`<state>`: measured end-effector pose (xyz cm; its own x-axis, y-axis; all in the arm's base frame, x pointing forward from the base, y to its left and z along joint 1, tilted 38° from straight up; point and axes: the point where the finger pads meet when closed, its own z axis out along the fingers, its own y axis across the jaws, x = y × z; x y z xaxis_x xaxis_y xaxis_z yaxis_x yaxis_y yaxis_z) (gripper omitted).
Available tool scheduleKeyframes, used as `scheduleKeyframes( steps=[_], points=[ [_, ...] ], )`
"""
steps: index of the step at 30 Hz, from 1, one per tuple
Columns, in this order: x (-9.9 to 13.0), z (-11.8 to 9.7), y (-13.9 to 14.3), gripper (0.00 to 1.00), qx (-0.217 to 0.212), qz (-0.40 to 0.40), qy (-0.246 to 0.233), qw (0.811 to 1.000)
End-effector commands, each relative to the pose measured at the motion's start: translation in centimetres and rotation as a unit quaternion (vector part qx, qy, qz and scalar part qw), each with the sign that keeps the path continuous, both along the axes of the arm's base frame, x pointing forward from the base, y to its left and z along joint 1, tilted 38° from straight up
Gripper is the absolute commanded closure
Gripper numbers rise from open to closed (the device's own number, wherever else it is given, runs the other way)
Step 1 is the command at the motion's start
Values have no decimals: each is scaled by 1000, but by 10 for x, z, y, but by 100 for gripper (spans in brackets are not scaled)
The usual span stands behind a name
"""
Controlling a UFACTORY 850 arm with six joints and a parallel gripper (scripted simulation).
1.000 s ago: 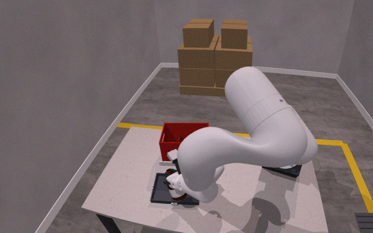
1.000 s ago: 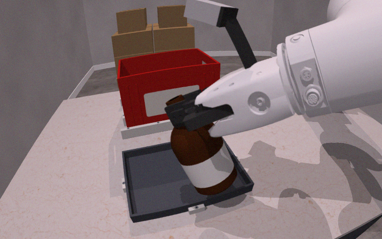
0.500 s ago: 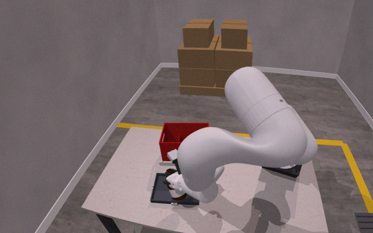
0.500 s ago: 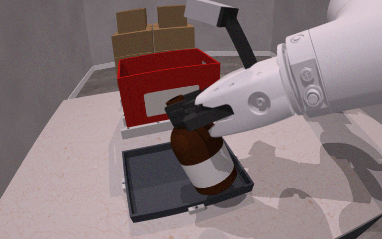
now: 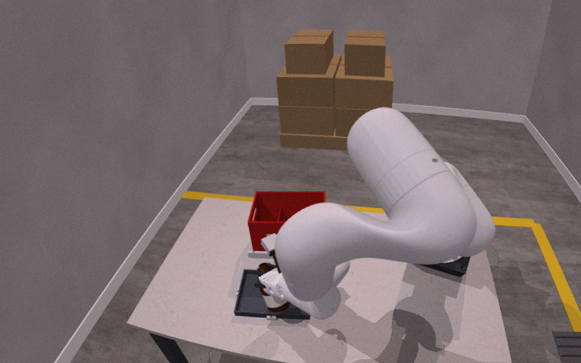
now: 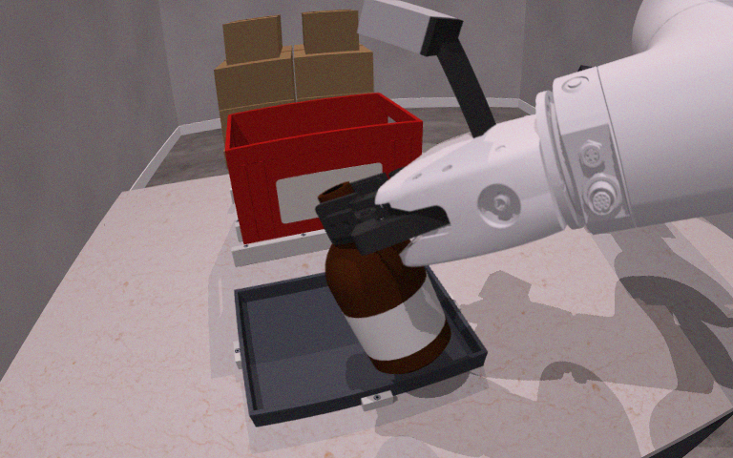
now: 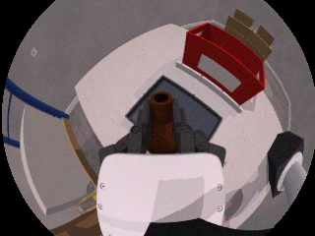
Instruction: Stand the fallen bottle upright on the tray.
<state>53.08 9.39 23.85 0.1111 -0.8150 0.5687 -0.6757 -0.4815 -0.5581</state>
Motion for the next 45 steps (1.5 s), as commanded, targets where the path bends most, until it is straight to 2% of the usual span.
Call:
scheduleKeyframes(
  steps=[1,23,45],
  points=[
    [1,0,0,100,-7,-6,-6,1000],
    [-1,0,2,100,-48,-39,-34,998],
    [-1,0,2,100,-50,-41,-36,997]
  ],
)
